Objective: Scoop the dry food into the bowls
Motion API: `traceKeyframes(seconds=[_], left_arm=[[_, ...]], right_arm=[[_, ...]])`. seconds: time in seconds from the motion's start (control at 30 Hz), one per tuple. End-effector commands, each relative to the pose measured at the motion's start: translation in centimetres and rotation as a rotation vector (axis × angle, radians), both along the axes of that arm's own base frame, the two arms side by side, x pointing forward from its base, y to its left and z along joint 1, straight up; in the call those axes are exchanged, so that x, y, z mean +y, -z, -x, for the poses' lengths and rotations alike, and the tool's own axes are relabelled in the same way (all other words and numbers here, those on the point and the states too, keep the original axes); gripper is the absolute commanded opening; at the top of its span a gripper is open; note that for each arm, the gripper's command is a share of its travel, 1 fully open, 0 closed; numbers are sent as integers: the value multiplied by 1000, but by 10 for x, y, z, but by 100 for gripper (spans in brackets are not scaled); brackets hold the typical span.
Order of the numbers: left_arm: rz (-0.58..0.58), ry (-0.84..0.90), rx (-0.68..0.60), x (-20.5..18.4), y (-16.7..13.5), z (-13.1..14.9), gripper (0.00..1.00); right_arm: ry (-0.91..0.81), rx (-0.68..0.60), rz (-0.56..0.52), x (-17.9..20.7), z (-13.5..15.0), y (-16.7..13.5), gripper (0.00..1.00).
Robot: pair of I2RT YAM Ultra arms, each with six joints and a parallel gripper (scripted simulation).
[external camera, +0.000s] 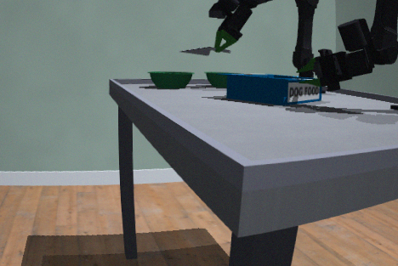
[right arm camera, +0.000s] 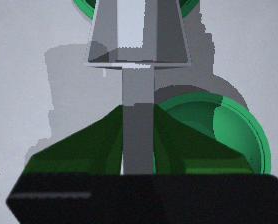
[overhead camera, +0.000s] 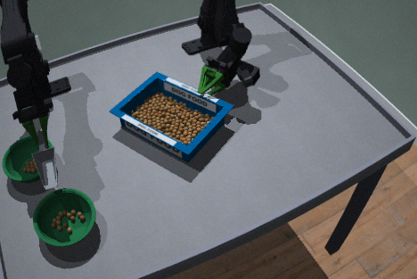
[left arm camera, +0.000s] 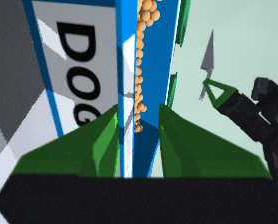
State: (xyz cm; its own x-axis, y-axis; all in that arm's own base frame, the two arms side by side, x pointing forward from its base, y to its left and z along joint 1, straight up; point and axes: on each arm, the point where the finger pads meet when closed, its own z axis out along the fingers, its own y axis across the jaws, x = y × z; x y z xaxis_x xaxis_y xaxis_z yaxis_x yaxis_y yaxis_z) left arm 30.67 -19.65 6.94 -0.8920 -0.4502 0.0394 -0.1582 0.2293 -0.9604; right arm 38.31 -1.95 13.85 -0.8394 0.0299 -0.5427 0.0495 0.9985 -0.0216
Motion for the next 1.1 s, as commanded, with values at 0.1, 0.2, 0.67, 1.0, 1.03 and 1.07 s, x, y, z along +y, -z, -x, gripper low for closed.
traceKeyframes(seconds=[0.1,0.2,0.67,1.0,1.03,1.07], left_arm=[[28,17,-101,1,-13,-6,26],[26,16,-88,2,-8,-2,26],[23,12,-93,13,-5,5,26],[17,11,-66,30,-6,15,26],[17,11,-66,33,-6,16,26],[17,11,-83,33,-11,11,26]], right_arm=[[-5,-90,5,2,-13,-24,0],[-5,-90,5,2,-13,-24,0],[-5,-90,5,2,-13,-24,0],[-5,-90,5,2,-13,-24,0],[-5,-90,5,2,-13,-24,0],[-5,-90,5,2,-13,-24,0]])
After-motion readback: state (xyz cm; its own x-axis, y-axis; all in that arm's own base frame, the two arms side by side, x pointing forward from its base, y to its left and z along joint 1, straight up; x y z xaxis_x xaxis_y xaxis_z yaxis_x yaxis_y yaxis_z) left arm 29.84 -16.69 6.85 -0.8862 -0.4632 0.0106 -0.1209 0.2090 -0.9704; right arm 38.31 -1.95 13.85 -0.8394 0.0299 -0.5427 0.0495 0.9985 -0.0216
